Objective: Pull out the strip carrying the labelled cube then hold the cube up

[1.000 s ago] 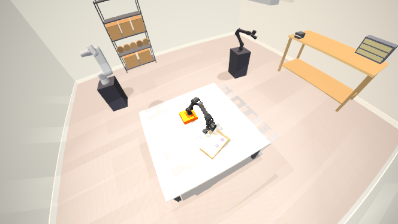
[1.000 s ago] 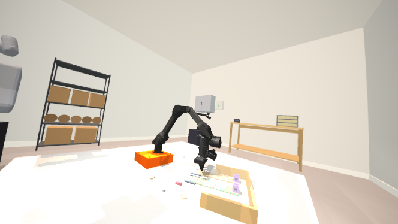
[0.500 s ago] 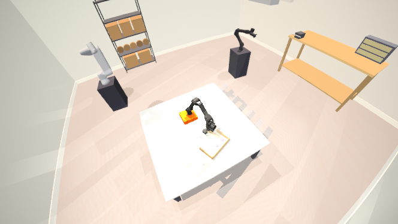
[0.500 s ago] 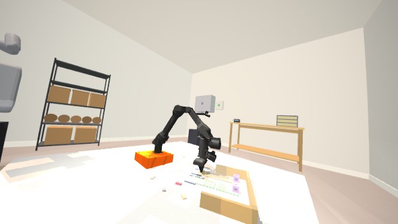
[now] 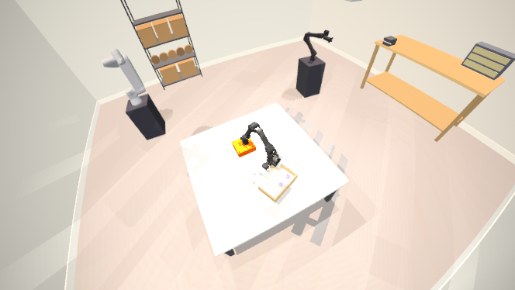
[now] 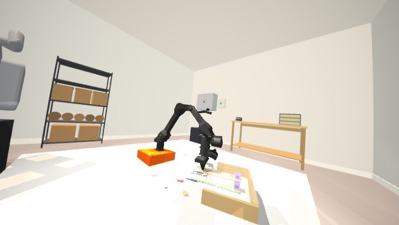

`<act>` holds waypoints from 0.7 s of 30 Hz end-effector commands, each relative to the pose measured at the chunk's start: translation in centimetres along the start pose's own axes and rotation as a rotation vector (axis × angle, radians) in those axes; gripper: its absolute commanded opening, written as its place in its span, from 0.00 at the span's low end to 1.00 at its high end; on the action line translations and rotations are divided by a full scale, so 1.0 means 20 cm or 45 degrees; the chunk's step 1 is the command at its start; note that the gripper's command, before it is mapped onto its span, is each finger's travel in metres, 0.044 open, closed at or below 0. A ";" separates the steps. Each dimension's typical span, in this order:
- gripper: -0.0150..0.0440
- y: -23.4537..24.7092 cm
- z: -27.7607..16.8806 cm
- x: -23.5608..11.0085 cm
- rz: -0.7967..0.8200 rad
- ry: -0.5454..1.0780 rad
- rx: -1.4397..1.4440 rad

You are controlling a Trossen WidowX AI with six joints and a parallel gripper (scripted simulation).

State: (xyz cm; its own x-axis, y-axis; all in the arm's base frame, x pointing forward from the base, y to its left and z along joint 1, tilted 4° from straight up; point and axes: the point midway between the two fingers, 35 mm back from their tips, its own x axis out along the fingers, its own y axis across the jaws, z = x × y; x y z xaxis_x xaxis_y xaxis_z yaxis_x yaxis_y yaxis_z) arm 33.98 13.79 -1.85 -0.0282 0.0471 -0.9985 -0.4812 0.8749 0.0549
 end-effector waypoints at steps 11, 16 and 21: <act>0.25 0.00 0.00 0.01 -0.007 -0.001 0.006; 0.25 0.00 0.00 0.01 -0.007 -0.001 0.006; 0.25 0.00 0.01 0.01 -0.007 -0.001 0.006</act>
State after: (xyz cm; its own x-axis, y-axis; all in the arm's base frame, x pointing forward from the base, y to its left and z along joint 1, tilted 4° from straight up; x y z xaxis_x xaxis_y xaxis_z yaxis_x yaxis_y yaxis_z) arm 34.00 13.81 -1.99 -0.0284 0.0470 -0.9985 -0.4811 0.8750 0.0549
